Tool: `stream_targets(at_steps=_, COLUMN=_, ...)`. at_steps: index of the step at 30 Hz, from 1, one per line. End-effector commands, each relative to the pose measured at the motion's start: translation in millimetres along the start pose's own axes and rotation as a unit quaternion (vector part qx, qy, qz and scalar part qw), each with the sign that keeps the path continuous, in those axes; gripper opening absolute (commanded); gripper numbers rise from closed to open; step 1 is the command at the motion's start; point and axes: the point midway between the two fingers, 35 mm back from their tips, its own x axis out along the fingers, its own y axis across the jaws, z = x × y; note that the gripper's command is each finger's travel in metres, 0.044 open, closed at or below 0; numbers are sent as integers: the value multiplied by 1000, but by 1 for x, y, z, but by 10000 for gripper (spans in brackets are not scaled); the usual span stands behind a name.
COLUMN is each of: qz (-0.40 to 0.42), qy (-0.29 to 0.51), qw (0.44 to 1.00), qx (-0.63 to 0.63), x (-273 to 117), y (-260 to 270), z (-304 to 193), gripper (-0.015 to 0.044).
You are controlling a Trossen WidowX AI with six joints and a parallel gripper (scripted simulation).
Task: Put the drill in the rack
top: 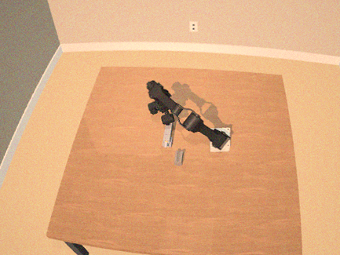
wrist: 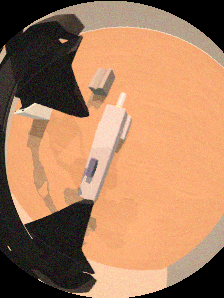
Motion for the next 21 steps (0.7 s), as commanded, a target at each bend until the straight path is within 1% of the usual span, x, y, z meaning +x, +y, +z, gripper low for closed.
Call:
stream_targets(at_steps=1, qz=4, qy=2, qw=967, qx=-256, x=33, y=54, z=26, gripper=440)
stream_targets(at_steps=4, qz=9, qy=-1, qw=908, qx=-419, x=54, y=90, z=34, gripper=440)
stream_targets(at_steps=7, qz=15, qy=-6, qw=845, qx=-535, x=70, y=117, z=35, gripper=440)
stream_targets(at_steps=9, qz=16, qy=-7, qw=834, qx=-551, x=72, y=121, z=35, gripper=440)
stream_targets(at_steps=21, qz=16, qy=-7, qw=834, qx=-551, x=72, y=121, z=35, gripper=440)
